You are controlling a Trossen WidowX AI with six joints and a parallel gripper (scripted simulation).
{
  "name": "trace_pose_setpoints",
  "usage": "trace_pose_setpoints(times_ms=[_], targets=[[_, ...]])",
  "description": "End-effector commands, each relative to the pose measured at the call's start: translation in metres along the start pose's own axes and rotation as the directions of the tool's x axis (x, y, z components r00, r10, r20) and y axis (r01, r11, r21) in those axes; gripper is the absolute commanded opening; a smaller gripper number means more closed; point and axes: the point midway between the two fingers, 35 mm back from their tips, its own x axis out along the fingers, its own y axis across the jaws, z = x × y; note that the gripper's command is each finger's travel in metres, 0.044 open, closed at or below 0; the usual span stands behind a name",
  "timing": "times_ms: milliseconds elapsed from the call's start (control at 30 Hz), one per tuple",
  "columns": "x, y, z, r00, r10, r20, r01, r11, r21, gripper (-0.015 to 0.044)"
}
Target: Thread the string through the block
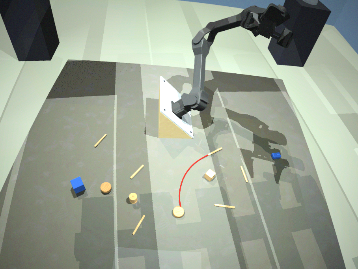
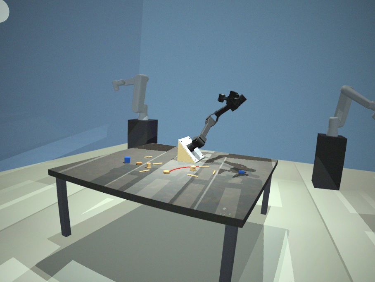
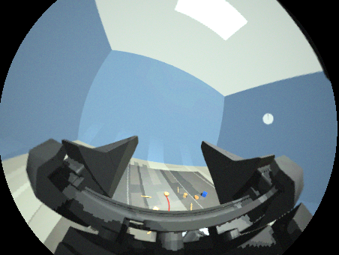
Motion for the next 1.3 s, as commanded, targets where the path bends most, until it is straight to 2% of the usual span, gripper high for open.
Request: trace_pose_setpoints(times_ms=[0,167,300,433,633,800,1067,1200,1267], targets=[[0.023,0.038,-0.034,0.989,0.061,-0.132,-0.093,0.964,-0.250,0.0440],[0.050,0.070,-0.075,0.958,0.077,-0.275,-0.208,0.847,-0.489,0.0440],[0.082,0.098,-0.133,0.887,0.057,-0.458,-0.393,0.613,-0.685,0.0440],[0.109,0.112,-0.194,0.775,0.017,-0.631,-0.598,0.341,-0.725,0.0440],[0.137,0.111,-0.287,0.528,-0.048,-0.848,-0.849,-0.042,-0.527,0.0440],[0.146,0.096,-0.354,0.289,-0.071,-0.955,-0.925,-0.278,-0.259,0.0440],[0.140,0.061,-0.442,-0.121,0.011,-0.993,-0.822,-0.562,0.094,0.0440],[0.130,0.043,-0.476,-0.292,0.124,-0.948,-0.728,-0.672,0.136,0.0440],[0.126,0.036,-0.487,-0.342,0.179,-0.922,-0.699,-0.705,0.123,0.0440]])
